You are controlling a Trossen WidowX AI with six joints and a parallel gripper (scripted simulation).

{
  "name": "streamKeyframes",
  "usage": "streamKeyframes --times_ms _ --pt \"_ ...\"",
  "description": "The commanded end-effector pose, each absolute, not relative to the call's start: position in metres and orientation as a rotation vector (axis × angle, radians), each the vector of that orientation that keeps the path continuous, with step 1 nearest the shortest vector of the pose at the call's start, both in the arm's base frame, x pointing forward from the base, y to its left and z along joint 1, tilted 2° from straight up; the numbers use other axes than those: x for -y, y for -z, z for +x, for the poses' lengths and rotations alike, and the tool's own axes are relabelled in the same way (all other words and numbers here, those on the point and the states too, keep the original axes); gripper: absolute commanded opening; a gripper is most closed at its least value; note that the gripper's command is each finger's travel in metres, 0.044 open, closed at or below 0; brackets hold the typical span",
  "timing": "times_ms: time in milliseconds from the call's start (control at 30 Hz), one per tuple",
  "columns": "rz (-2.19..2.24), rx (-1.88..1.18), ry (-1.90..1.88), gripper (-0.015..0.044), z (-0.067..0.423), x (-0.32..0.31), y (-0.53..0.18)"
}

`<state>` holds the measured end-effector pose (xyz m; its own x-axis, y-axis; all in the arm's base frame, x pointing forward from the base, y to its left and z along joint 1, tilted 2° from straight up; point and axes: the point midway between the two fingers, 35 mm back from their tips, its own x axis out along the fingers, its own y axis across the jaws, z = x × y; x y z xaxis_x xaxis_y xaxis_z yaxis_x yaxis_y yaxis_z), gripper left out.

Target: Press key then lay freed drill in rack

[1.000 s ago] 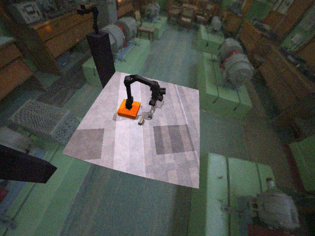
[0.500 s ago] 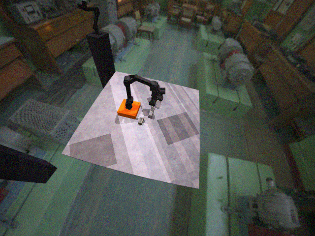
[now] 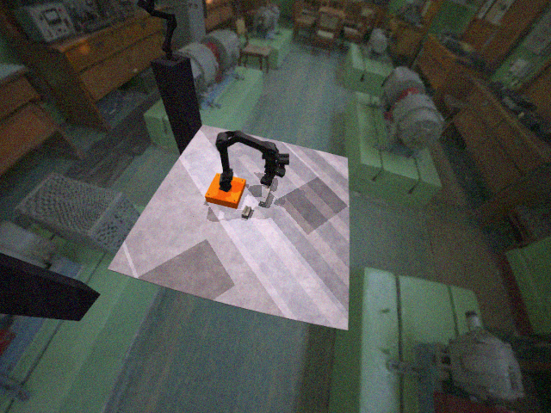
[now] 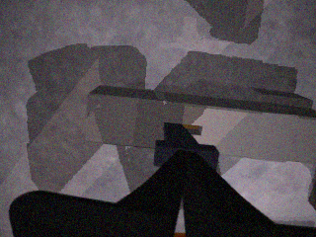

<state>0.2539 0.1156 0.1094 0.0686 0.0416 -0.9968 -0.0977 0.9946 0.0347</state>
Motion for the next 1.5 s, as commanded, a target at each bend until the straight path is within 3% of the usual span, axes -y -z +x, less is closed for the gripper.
streamKeyframes --times_ms 0,633,1000,1200,1467 --pt "-0.056 -1.564 -0.108 0.0 0.243 -0.118 -0.089" --pt "-0.056 -1.564 -0.108 0.0 0.241 -0.119 -0.079" --pt "-0.056 -1.563 -0.108 0.0289 0.253 -0.116 -0.159" --pt "-0.078 -1.55 -0.132 0.044 0.254 -0.113 -0.151" --pt "-0.486 -1.479 -0.527 0.044 0.276 -0.06 -0.112"
